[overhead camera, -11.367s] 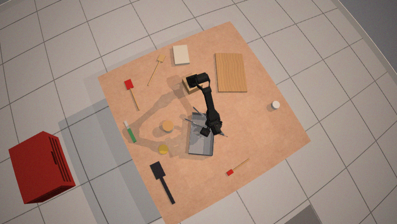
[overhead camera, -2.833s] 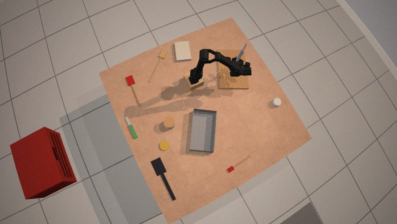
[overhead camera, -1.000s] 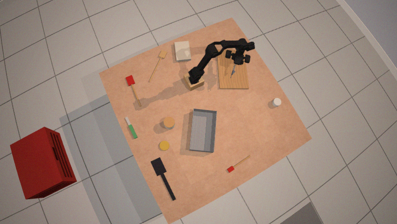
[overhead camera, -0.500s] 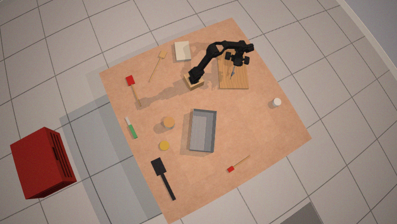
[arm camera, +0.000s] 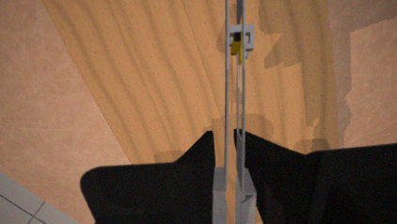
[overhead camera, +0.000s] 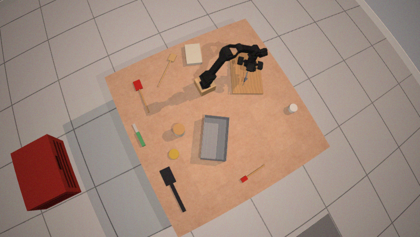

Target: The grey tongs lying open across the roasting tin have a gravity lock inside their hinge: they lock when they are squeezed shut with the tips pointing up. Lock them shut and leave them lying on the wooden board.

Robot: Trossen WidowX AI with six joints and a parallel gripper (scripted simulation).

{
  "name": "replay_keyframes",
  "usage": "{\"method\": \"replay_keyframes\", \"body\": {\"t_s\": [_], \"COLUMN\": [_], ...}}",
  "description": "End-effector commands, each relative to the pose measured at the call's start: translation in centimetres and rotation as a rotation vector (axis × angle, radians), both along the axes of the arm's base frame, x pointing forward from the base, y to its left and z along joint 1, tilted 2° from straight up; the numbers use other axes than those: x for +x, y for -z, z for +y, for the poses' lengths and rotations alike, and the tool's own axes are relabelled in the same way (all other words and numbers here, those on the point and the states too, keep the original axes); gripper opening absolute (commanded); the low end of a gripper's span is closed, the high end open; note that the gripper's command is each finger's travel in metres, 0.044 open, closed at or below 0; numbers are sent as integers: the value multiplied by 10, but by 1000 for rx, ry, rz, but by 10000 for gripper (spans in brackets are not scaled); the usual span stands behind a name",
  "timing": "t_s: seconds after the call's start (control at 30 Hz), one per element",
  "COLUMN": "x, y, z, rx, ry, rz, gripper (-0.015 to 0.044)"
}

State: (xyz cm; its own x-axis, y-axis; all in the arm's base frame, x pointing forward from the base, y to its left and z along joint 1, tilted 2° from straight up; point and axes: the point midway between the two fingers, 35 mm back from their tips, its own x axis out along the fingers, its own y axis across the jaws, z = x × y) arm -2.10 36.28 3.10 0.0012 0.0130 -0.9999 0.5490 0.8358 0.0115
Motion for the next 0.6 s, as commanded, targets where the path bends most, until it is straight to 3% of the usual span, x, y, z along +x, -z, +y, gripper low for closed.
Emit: {"method": "replay_keyframes", "body": {"t_s": [0.0,0.53,0.57], "x": [1,1,0], "y": [7,27,25], "z": [-1,-3,-3], "rx": [-4,-4,-4], "ry": [2,2,1], "rz": [-5,-5,0], "gripper": [-150,-150,-124]}}
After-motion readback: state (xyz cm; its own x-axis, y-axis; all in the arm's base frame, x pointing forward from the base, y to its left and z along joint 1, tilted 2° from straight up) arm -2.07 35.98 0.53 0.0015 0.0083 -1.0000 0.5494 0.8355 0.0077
